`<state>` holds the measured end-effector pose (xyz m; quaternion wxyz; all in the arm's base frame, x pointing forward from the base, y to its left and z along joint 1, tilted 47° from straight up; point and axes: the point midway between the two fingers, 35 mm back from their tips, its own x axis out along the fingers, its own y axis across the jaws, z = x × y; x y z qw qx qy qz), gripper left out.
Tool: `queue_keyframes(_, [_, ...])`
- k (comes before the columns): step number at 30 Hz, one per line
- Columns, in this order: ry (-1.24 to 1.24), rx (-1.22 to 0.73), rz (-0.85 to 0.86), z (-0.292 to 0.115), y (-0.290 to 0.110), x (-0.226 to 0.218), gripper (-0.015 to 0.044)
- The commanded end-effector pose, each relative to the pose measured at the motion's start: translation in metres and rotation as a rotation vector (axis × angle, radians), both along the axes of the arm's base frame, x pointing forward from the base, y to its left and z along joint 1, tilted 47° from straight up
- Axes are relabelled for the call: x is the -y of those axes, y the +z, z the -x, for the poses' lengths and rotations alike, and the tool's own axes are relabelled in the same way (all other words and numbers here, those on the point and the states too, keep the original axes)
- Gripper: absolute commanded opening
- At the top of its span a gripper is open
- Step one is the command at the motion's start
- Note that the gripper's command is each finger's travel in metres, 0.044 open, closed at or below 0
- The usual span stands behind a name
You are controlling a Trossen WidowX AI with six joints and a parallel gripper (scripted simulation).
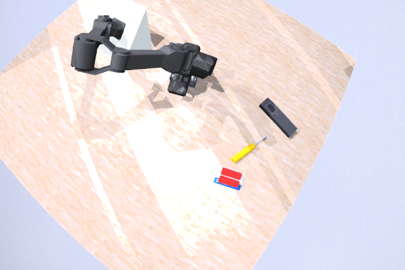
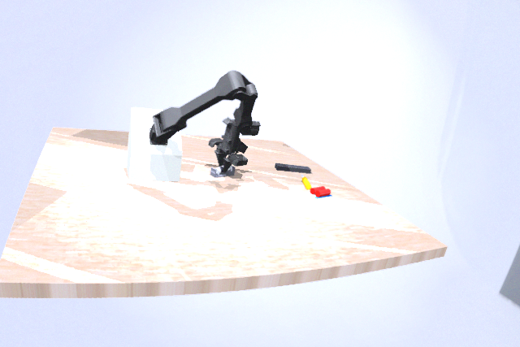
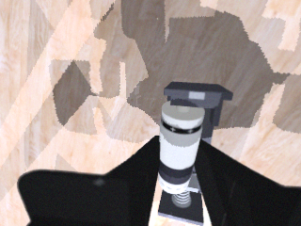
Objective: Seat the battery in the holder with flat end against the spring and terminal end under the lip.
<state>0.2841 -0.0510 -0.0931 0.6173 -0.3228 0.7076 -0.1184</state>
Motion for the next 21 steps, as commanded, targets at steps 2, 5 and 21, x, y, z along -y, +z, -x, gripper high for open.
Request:
queue_keyframes(2, [-0.027,-0.032,0.012,0.0036,-0.0026,0.0040,0.0081])
queue_keyframes(5, [-0.038,-0.044,0.016,0.0036,-0.0025,0.0045,0.0081])
queue_keyframes(21, [-0.092,-0.111,0.038,0.0034,-0.0017,0.0073,0.0081])
